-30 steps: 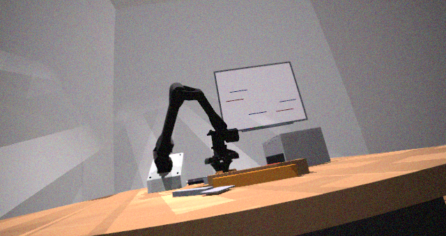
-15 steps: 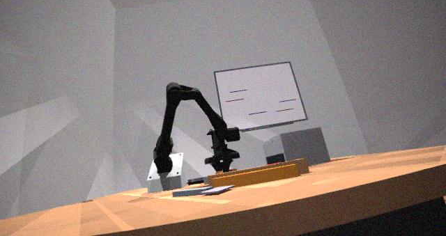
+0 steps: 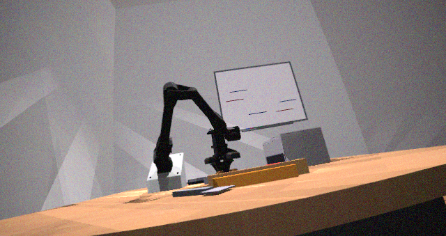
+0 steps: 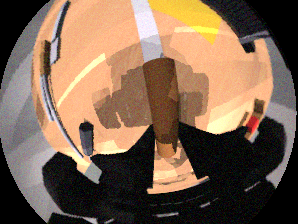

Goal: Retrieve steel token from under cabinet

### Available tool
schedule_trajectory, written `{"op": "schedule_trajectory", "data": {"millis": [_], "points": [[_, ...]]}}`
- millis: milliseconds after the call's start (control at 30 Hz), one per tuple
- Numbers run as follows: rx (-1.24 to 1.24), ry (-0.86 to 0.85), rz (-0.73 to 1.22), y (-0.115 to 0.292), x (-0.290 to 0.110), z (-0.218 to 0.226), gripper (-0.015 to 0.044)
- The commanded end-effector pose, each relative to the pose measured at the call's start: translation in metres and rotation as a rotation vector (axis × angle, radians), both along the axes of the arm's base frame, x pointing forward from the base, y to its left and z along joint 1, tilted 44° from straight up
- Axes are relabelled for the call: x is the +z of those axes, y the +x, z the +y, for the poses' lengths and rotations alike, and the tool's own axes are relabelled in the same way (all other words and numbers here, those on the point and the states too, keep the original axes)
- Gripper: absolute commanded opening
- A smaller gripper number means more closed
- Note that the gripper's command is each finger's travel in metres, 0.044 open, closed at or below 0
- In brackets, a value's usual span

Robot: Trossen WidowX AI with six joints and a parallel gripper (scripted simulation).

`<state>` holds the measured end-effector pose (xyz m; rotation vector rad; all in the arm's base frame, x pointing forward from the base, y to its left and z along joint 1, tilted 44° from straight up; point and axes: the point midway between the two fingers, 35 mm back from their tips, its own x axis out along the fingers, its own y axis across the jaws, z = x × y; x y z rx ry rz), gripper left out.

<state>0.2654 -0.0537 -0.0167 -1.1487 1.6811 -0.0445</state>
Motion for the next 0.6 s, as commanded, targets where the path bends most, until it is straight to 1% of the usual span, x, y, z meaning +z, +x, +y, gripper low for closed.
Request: {"op": "schedule_trajectory", "data": {"millis": [0,567], "points": [[-0.001,-0.003,-0.008,0.0,0.006,-0.004,0.0],[-0.002,-0.004,-0.008,0.002,0.021,-0.02,0.0]]}}
